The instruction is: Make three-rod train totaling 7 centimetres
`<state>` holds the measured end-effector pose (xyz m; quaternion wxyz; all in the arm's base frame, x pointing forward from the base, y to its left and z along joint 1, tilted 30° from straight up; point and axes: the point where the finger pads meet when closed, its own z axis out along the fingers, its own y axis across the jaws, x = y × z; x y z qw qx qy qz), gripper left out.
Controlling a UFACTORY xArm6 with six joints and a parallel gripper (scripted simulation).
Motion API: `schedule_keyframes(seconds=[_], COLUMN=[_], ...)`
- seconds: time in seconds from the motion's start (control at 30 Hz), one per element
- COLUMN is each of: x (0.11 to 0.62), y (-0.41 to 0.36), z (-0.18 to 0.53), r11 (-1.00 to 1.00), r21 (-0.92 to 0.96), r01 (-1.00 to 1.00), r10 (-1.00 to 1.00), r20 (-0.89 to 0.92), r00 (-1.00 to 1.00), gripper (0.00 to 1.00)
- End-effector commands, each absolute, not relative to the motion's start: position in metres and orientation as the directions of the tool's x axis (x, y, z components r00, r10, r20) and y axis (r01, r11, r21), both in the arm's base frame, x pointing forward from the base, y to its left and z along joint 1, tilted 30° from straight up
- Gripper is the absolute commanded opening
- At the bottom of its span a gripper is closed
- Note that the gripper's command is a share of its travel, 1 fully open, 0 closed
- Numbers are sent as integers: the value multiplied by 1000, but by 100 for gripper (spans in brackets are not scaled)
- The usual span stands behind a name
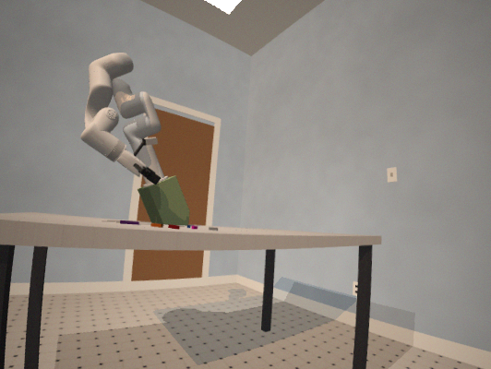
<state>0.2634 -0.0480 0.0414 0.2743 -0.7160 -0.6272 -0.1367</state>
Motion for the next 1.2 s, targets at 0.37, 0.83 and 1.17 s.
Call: schedule_keyframes(seconds=[0.37,0.83,1.17], x=[300,324,333], y=[-31,-21,-16], z=[1,-24,-33], r11=[181,348,409], r21=[-161,-160,-168], r01=[970,924,897], r10=[952,937,910], r20=[275,81,8], r00=[-132,-340,-414], gripper=[100,100,100])
